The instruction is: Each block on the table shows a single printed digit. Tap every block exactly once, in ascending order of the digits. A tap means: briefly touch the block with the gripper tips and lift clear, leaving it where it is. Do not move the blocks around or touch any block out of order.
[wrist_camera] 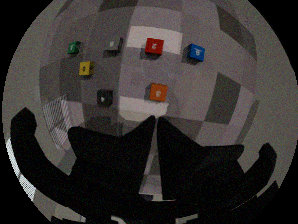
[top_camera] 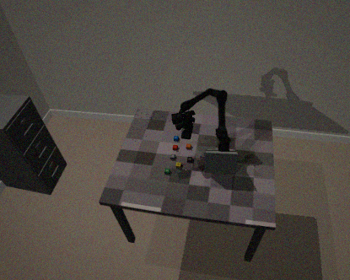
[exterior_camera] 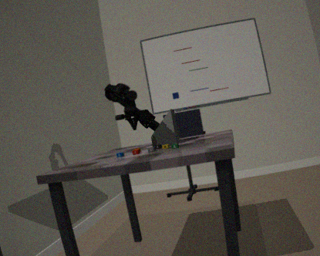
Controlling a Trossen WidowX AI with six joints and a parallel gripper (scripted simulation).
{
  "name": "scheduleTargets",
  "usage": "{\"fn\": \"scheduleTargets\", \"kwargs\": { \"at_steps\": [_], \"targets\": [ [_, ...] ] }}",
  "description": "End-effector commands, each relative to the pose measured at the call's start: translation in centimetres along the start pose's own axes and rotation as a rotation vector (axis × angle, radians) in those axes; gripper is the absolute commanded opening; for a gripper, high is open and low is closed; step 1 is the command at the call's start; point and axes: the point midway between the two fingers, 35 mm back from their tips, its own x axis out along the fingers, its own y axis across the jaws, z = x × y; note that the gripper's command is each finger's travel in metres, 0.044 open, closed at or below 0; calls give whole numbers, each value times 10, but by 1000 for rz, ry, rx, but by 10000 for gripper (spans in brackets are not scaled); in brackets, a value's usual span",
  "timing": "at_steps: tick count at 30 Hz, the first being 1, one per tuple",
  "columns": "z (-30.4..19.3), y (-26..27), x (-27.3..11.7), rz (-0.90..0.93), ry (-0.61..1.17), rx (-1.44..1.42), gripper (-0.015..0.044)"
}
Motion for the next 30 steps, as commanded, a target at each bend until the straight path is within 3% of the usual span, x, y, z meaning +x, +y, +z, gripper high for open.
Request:
{"fn": "scheduleTargets", "kwargs": {
  "at_steps": [1,6,11,17,30],
  "targets": [
    [-5,53,-4,15,0,-13,20],
    [-26,115,-2,4,2,-10,20],
    [-25,115,0,5,2,-10,20],
    [-25,114,76,2,1,-10,20],
    [-25,114,91,1,1,-10,20]
  ]
}}
